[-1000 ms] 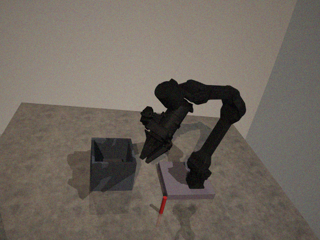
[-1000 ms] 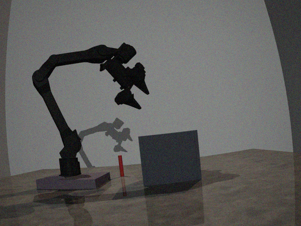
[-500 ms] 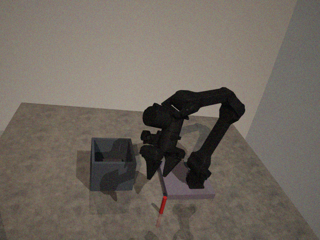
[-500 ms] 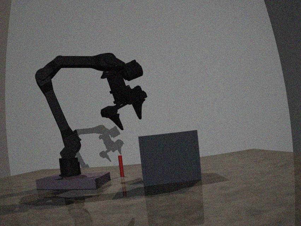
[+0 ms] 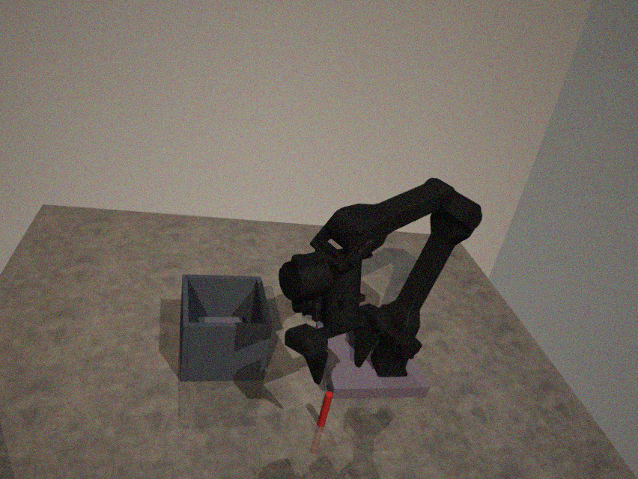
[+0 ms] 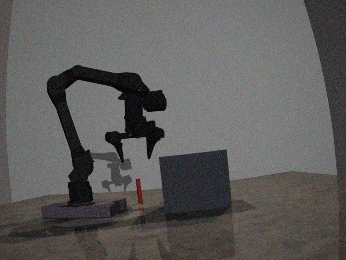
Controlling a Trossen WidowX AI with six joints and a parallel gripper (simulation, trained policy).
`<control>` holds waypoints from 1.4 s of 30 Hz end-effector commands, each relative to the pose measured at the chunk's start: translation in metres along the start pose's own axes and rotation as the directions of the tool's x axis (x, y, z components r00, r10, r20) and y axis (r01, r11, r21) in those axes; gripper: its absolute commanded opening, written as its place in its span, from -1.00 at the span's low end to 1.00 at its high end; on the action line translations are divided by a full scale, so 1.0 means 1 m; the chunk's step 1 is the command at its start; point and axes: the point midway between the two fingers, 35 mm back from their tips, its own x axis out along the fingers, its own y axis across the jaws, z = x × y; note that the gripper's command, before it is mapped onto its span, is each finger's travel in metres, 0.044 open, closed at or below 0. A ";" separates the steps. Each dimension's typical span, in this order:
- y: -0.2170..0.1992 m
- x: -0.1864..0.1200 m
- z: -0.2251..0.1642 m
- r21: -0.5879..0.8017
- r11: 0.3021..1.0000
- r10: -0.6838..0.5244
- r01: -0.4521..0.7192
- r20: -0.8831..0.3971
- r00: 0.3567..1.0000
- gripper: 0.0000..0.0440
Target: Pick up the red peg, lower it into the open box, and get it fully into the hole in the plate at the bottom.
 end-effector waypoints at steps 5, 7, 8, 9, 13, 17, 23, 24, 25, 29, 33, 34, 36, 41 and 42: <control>-0.013 0.023 0.003 0.093 0.991 -0.103 0.100 0.030 0.994 1.00; -0.014 0.029 0.005 0.108 0.988 -0.115 0.111 0.038 0.993 1.00; -0.015 0.032 0.006 0.115 0.987 -0.121 0.115 0.042 0.992 1.00; -0.016 0.035 0.007 0.122 0.985 -0.126 0.119 0.046 0.991 1.00; -0.018 0.048 0.012 0.150 0.980 -0.142 0.133 0.056 0.988 1.00; -0.021 0.060 0.017 0.176 0.974 -0.155 0.141 0.064 0.986 1.00; -0.024 0.079 0.024 0.212 0.967 -0.164 0.144 0.079 0.983 1.00; -0.024 0.081 0.026 0.217 0.966 -0.164 0.143 0.082 0.983 1.00; -0.024 0.084 0.027 0.222 0.965 -0.164 0.142 0.086 0.983 1.00; -0.024 0.093 0.031 0.233 0.963 -0.159 0.133 0.098 0.982 0.84; -0.021 0.101 0.034 0.232 0.965 -0.151 0.123 0.104 0.983 0.40; -0.020 0.102 0.034 0.231 0.965 -0.150 0.123 0.105 0.983 0.29; -0.018 0.104 0.035 0.227 0.966 -0.148 0.121 0.108 0.983 0.05; -0.013 0.106 0.036 0.207 0.972 -0.139 0.115 0.109 0.984 -0.54; -0.011 0.106 0.036 0.201 0.973 -0.137 0.113 0.108 0.985 -0.66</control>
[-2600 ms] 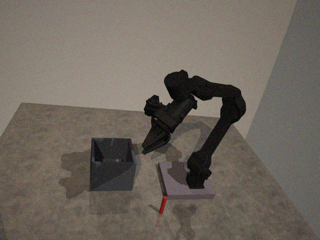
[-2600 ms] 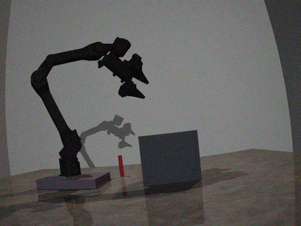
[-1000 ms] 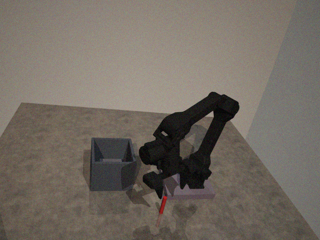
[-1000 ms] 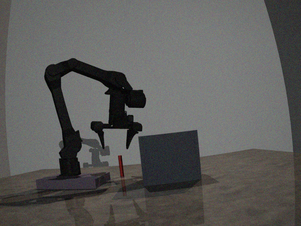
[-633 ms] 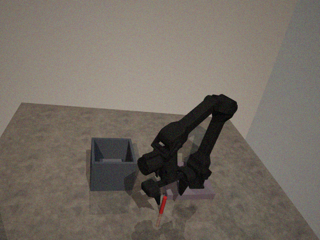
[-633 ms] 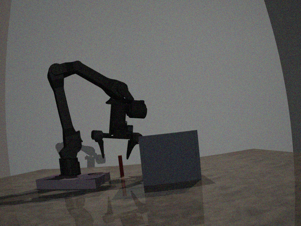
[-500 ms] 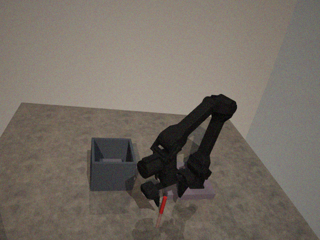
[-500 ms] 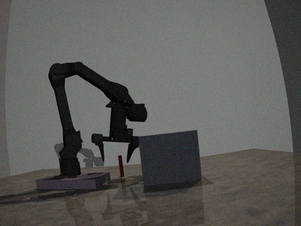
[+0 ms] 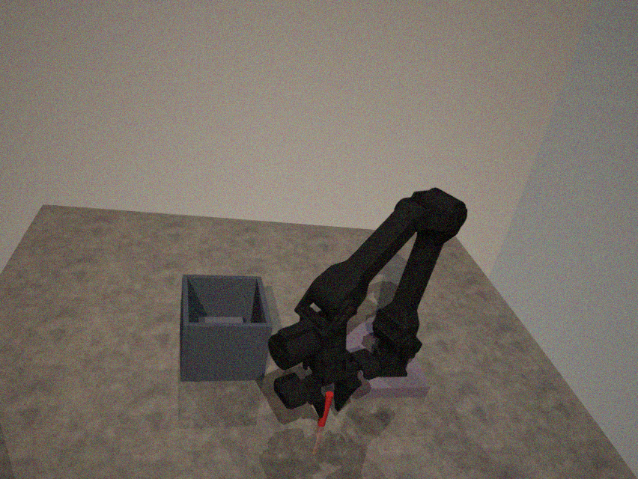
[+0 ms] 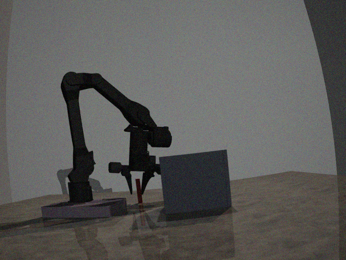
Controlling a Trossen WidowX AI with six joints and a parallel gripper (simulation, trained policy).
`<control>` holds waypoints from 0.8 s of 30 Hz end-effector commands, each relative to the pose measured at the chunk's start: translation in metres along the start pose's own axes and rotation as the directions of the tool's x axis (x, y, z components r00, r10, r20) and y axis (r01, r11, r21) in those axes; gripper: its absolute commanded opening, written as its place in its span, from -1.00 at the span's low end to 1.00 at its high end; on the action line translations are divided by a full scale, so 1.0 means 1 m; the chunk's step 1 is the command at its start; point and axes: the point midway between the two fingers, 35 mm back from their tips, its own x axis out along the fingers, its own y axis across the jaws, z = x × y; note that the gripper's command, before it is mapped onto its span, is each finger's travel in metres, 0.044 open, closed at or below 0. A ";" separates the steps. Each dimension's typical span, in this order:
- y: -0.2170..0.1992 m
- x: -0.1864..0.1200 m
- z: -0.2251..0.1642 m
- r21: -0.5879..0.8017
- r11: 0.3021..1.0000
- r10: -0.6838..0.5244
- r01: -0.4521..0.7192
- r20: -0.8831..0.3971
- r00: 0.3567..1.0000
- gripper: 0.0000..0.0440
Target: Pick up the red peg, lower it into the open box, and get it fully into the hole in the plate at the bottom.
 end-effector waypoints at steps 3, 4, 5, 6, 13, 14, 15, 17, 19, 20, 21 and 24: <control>0.006 0.001 -0.002 -0.034 0.999 0.012 -0.012 -0.002 1.000 -1.00; 0.008 0.000 -0.003 -0.036 0.999 0.021 -0.022 -0.012 1.000 -1.00; 0.009 -0.002 -0.004 -0.035 0.999 0.032 -0.032 -0.021 0.999 -1.00; 0.010 -0.005 -0.005 -0.034 0.999 0.042 -0.043 -0.030 0.999 -1.00; 0.019 -0.026 -0.014 -0.036 0.992 0.120 -0.123 -0.086 0.989 -1.00; 0.020 -0.030 -0.015 -0.037 0.990 0.132 -0.136 -0.093 0.987 -1.00; 0.021 -0.034 -0.016 -0.039 0.988 0.143 -0.148 -0.099 0.985 -1.00; 0.023 -0.042 -0.018 -0.043 0.984 0.167 -0.173 -0.109 0.980 -1.00; 0.024 -0.051 -0.019 -0.049 0.979 0.192 -0.199 -0.118 0.974 -1.00; 0.025 -0.056 -0.019 -0.052 0.976 0.204 -0.211 -0.121 0.972 -1.00; 0.026 -0.060 -0.019 -0.055 0.973 0.216 -0.224 -0.123 0.969 -1.00; 0.028 -0.075 -0.019 -0.066 0.963 0.250 -0.260 -0.126 0.960 -1.00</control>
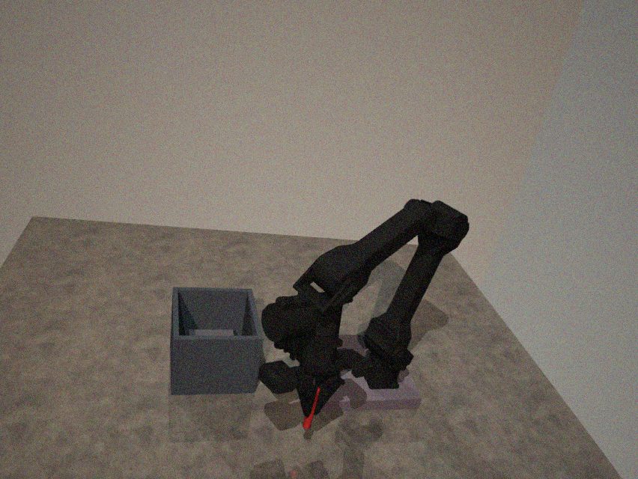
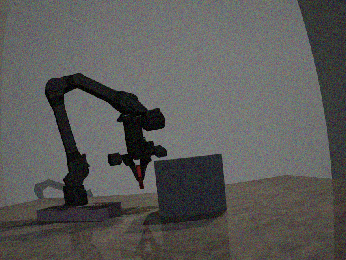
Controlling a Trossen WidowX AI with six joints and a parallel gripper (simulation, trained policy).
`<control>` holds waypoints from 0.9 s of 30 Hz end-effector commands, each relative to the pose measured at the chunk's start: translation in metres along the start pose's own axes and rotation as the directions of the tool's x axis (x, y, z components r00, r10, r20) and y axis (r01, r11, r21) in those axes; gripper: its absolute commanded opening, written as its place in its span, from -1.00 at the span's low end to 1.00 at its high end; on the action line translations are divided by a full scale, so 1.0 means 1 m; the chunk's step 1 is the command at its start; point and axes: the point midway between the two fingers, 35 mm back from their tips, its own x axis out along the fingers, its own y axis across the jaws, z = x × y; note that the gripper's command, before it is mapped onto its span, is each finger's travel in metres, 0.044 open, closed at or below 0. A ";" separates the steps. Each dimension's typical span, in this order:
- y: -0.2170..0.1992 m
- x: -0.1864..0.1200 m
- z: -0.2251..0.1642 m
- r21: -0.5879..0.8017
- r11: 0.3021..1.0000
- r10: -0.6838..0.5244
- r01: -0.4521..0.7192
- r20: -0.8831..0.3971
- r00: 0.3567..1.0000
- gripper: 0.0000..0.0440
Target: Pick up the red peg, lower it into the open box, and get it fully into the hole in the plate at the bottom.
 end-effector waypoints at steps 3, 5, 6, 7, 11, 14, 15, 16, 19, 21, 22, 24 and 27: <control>0.012 -0.032 -0.002 -0.041 0.996 0.083 -0.083 -0.004 0.997 -1.00; 0.014 -0.042 -0.001 -0.053 0.993 0.107 -0.107 0.004 0.994 -1.00; 0.015 -0.047 0.000 -0.058 0.991 0.119 -0.118 0.008 0.993 -1.00; 0.016 -0.052 0.001 -0.062 0.990 0.131 -0.130 0.013 0.991 -1.00; 0.019 -0.073 0.007 -0.075 0.982 0.176 -0.172 0.039 0.984 -1.00; 0.022 -0.087 0.014 -0.083 0.976 0.206 -0.200 0.066 0.976 -1.00; 0.022 -0.092 0.016 -0.084 0.975 0.214 -0.208 0.076 0.974 -1.00; 0.023 -0.097 0.019 -0.086 0.973 0.222 -0.214 0.087 0.971 -1.00; 0.024 -0.109 0.028 -0.087 0.970 0.238 -0.229 0.119 0.964 -1.00; 0.025 -0.115 0.034 -0.085 0.968 0.245 -0.235 0.142 0.959 -1.00; 0.025 -0.118 0.038 -0.083 0.968 0.247 -0.237 0.153 0.957 -1.00; 0.026 -0.122 0.045 -0.077 0.968 0.248 -0.238 0.175 0.953 -1.00; 0.026 -0.128 0.055 -0.066 0.970 0.242 -0.234 0.203 0.949 -1.00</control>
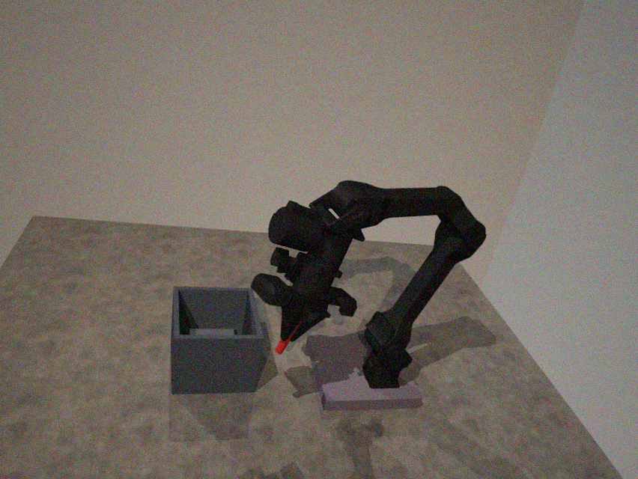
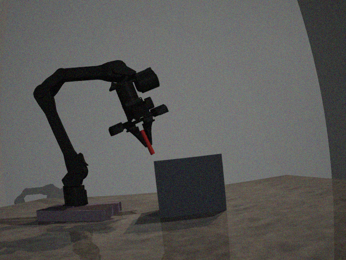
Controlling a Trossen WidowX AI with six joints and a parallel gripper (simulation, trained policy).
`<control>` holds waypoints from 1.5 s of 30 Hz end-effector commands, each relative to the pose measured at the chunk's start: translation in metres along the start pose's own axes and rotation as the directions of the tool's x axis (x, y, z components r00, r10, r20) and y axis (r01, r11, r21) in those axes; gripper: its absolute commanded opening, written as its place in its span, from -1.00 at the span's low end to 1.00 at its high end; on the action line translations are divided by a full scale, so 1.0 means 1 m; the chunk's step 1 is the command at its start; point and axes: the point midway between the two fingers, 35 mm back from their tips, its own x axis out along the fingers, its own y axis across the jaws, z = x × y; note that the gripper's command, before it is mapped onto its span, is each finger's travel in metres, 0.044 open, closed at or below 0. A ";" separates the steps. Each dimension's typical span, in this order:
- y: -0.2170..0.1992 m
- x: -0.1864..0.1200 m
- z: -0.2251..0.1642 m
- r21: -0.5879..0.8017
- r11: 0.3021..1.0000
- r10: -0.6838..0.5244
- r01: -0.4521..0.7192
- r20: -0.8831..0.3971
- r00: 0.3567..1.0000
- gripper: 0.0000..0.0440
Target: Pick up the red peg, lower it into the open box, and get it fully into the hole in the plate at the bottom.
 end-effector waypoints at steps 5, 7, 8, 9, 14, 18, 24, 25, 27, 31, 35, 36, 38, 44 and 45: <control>0.002 -0.010 0.030 0.023 1.000 -0.019 0.017 0.072 0.997 -1.00; 0.002 -0.010 0.036 0.032 0.999 -0.028 0.026 0.083 0.996 -1.00; 0.002 -0.010 0.040 0.037 0.999 -0.032 0.029 0.087 0.996 -1.00; 0.002 -0.010 0.043 0.041 0.999 -0.037 0.033 0.091 0.995 -1.00; 0.004 -0.010 0.059 0.063 0.997 -0.058 0.051 0.107 0.993 -1.00; 0.005 -0.010 0.071 0.080 0.995 -0.073 0.064 0.115 0.991 -1.00; 0.008 -0.007 0.089 0.100 0.992 -0.092 0.081 0.119 0.989 -1.00; 0.008 -0.006 0.092 0.103 0.991 -0.095 0.083 0.118 0.988 -1.00; 0.009 -0.005 0.097 0.108 0.990 -0.101 0.088 0.117 0.988 -1.00; 0.011 -0.002 0.108 0.116 0.989 -0.110 0.096 0.114 0.987 -1.00; 0.012 0.002 0.119 0.122 0.987 -0.119 0.106 0.110 0.987 -1.00; 0.012 0.004 0.121 0.123 0.987 -0.122 0.108 0.109 0.987 -1.00; 0.012 0.007 0.127 0.125 0.986 -0.127 0.114 0.107 0.986 -1.00; 0.012 0.020 0.142 0.129 0.983 -0.144 0.131 0.097 0.985 -1.00; 0.012 0.022 0.145 0.128 0.983 -0.147 0.134 0.095 0.985 -1.00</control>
